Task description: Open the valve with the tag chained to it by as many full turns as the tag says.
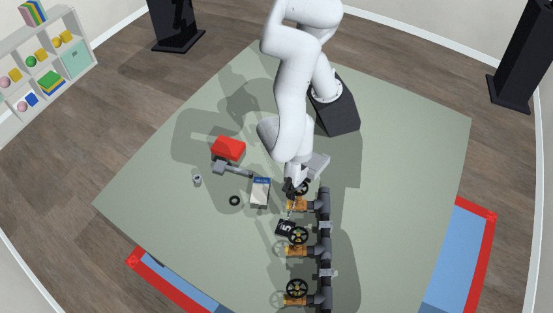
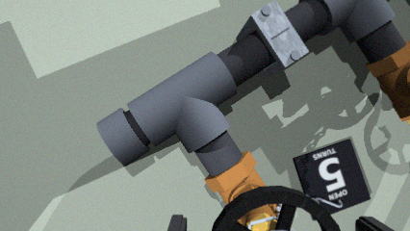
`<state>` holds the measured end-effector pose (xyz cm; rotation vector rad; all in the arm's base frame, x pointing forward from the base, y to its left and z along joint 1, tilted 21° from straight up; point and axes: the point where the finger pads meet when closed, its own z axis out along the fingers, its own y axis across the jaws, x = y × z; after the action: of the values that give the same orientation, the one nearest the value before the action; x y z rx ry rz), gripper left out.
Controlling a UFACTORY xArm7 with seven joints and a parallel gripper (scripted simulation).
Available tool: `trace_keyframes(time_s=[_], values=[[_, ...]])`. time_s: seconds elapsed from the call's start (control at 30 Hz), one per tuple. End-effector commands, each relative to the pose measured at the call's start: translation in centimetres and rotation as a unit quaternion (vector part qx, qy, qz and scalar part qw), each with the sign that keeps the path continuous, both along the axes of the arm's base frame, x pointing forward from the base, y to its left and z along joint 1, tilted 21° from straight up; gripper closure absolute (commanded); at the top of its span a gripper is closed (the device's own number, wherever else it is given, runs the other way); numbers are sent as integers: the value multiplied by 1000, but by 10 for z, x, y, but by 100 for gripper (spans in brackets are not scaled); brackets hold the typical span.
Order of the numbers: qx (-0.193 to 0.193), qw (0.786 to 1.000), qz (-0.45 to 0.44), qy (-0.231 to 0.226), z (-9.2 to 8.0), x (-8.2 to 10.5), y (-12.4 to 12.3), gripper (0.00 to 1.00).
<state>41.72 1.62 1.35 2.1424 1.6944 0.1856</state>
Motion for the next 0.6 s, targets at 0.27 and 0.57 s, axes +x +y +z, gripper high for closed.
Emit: trace_keyframes(time_s=[0.27,0.57], values=[[11,1000,-27,-8,1,1,0,0],[49,990,-128,-33,1,1,0,0]])
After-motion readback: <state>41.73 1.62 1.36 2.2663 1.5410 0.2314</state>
